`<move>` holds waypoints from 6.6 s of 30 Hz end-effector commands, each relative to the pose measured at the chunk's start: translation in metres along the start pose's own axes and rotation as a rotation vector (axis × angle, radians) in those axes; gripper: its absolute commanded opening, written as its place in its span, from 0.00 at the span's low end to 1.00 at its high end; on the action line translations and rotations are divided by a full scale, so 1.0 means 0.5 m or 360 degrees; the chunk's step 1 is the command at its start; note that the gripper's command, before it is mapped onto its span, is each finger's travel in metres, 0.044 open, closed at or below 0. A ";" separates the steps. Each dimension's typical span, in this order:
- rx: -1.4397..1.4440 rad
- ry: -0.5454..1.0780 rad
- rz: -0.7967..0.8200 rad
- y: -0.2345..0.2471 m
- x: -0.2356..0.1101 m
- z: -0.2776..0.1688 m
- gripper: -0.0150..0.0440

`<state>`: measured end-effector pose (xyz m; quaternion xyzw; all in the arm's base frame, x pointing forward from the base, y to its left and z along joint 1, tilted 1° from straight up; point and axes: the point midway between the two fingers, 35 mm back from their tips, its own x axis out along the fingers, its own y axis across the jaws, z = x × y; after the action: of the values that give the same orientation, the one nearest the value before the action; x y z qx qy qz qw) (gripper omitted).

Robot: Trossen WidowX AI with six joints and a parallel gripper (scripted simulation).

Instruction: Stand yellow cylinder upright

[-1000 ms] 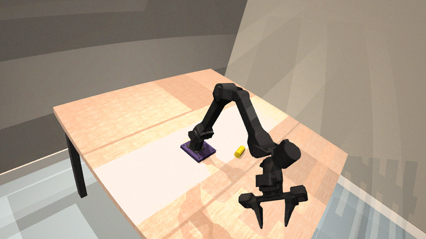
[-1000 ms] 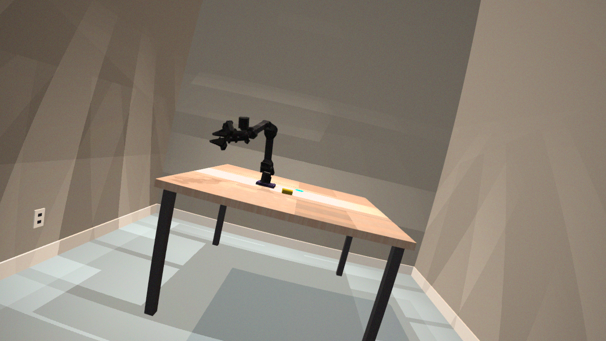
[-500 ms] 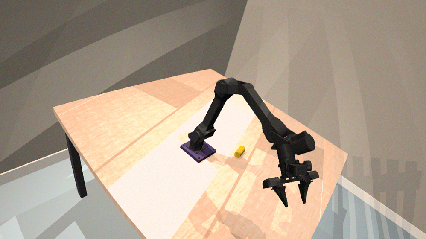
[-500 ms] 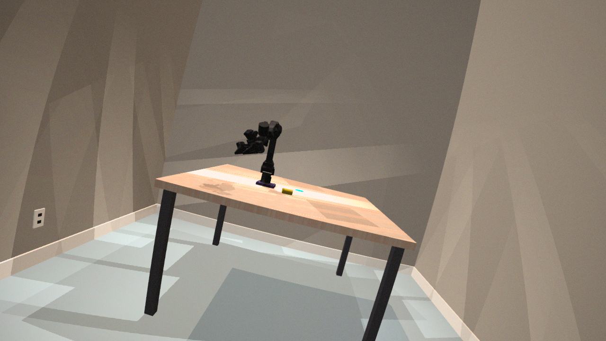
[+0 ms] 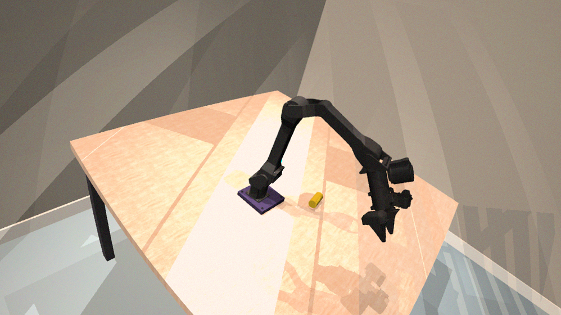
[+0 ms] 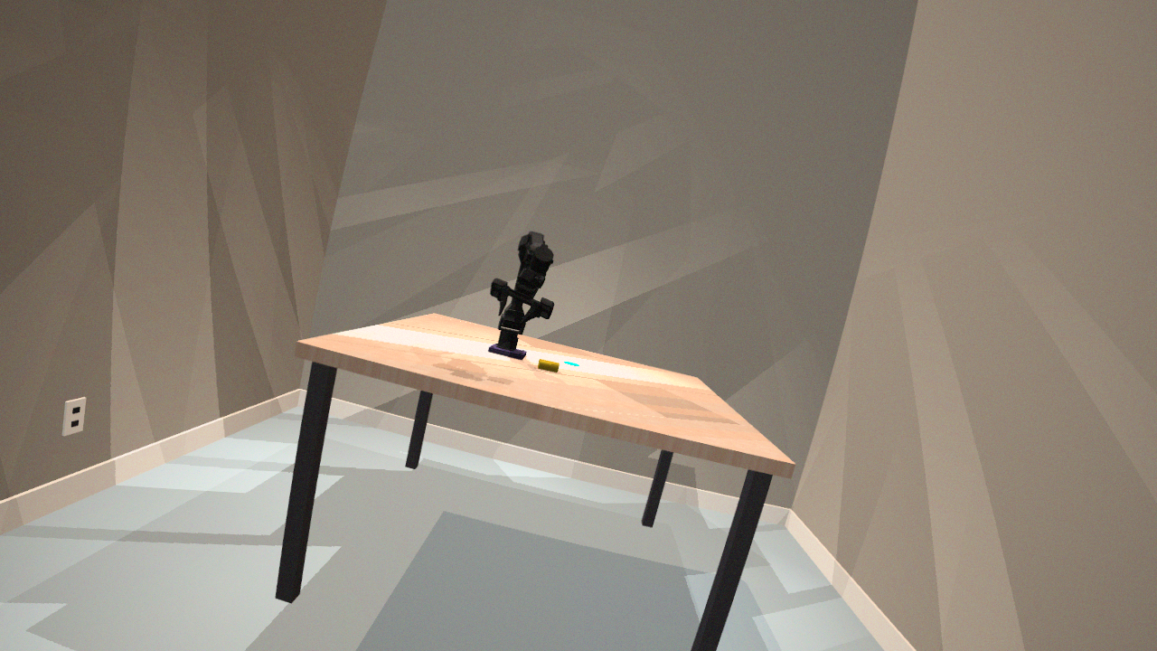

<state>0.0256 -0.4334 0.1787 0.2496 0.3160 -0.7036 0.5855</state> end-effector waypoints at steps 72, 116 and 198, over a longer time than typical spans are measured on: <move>-0.2630 0.0612 0.1245 0.292 -0.220 -0.593 0.43; -0.2693 0.0588 0.1266 0.270 -0.393 -0.455 0.43; -0.3820 0.0071 0.1650 0.359 -0.725 -0.732 0.43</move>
<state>0.2633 0.0476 0.1631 -0.3144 0.6262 0.3159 0.6398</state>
